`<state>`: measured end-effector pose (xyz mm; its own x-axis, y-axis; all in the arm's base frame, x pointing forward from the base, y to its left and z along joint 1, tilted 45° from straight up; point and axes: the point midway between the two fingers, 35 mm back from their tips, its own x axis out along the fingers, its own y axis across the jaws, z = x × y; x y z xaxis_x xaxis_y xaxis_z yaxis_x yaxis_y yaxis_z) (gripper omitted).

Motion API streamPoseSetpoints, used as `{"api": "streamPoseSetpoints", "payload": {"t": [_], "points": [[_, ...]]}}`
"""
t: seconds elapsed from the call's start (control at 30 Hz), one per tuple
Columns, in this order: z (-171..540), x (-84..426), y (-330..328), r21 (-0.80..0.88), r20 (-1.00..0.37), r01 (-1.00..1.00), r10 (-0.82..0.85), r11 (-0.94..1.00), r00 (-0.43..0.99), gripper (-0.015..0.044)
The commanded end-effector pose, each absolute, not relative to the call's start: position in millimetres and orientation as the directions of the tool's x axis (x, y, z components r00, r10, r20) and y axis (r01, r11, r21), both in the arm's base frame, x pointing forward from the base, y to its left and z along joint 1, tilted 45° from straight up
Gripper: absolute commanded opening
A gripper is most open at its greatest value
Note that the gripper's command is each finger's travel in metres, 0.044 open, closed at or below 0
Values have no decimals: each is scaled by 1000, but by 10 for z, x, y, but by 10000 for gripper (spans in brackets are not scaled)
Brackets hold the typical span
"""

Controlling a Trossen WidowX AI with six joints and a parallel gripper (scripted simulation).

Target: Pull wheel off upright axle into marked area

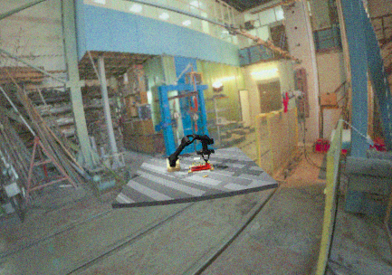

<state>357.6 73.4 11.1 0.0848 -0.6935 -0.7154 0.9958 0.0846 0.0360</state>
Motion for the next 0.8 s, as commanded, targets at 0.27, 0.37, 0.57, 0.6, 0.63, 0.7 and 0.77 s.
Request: {"api": "streamPoseSetpoints", "payload": {"t": [0.27,0.37,0.57,0.6,0.63,0.7,0.77], "points": [[157,3568,798,40,-717,995,-691,91,92,0],[164,3566,805,40,-717,995,-691,91,92,0],[179,3564,819,41,-717,995,-690,92,93,0],[181,3563,821,41,-717,995,-690,92,93,0],[183,3563,823,41,-717,995,-690,92,93,0],[188,3562,828,41,-717,995,-690,92,93,0],[193,3561,832,41,-717,995,-690,92,94,0]]}}
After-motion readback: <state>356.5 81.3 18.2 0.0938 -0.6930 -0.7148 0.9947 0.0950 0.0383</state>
